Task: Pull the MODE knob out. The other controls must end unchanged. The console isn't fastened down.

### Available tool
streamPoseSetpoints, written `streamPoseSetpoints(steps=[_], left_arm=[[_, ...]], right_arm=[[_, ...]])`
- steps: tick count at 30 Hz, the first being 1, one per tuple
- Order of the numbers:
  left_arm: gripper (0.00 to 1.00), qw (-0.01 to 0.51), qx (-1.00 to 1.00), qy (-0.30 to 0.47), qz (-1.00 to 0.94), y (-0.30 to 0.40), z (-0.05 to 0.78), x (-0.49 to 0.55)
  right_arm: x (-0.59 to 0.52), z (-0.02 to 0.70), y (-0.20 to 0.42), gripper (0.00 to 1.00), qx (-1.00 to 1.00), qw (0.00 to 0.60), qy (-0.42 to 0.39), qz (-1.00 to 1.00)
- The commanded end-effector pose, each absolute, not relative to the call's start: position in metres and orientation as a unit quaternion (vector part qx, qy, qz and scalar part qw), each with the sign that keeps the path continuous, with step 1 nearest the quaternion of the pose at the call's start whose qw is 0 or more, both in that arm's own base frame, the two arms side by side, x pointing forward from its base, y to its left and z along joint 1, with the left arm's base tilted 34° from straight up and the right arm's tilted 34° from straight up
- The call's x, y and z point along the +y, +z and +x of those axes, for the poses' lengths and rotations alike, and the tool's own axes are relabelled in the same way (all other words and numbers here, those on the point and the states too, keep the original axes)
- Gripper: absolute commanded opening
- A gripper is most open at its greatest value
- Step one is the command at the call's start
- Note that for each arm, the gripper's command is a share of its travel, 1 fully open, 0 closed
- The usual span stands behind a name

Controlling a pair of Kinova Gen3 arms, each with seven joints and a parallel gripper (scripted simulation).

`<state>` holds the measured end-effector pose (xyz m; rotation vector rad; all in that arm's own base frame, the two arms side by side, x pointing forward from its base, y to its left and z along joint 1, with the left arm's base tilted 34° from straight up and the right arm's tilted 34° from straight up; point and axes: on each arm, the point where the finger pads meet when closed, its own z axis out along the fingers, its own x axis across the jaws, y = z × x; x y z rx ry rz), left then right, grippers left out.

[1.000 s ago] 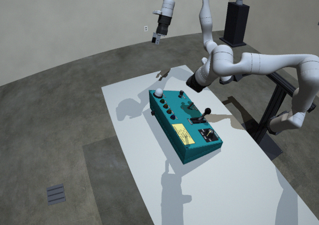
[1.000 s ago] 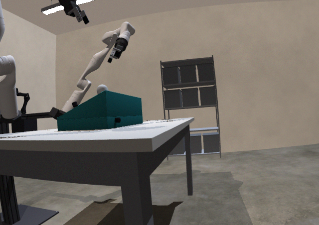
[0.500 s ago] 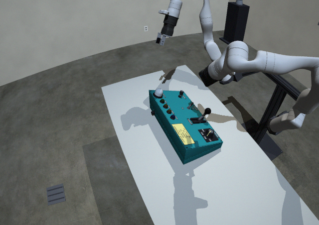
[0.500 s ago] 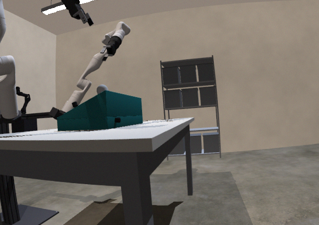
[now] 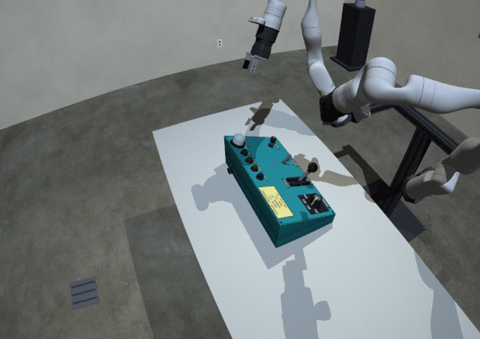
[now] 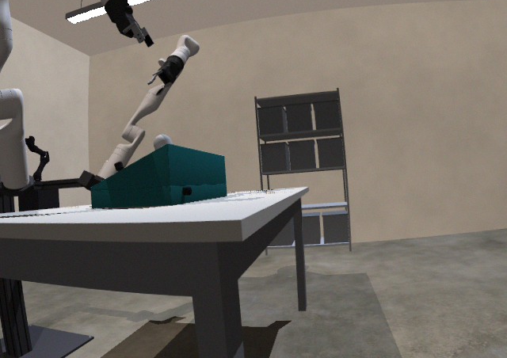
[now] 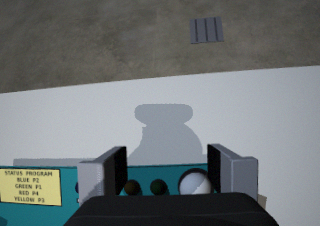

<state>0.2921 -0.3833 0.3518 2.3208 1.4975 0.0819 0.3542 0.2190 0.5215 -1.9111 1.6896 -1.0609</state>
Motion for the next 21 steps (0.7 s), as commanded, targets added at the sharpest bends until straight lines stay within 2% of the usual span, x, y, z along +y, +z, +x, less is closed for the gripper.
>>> streamPoseSetpoints(steps=[1, 21], left_arm=[[1.0, 0.192, 0.463, 0.035, 0.865, 0.354, 0.274, -0.378], [1.0, 0.19, 0.316, 0.06, 0.927, 0.356, 0.242, -0.366]], right_arm=[[0.237, 0.352, 0.512, 1.0, 0.598, 0.183, -0.386, -0.678], [0.289, 0.345, 0.468, 1.0, 0.585, 0.173, -0.404, -0.681]])
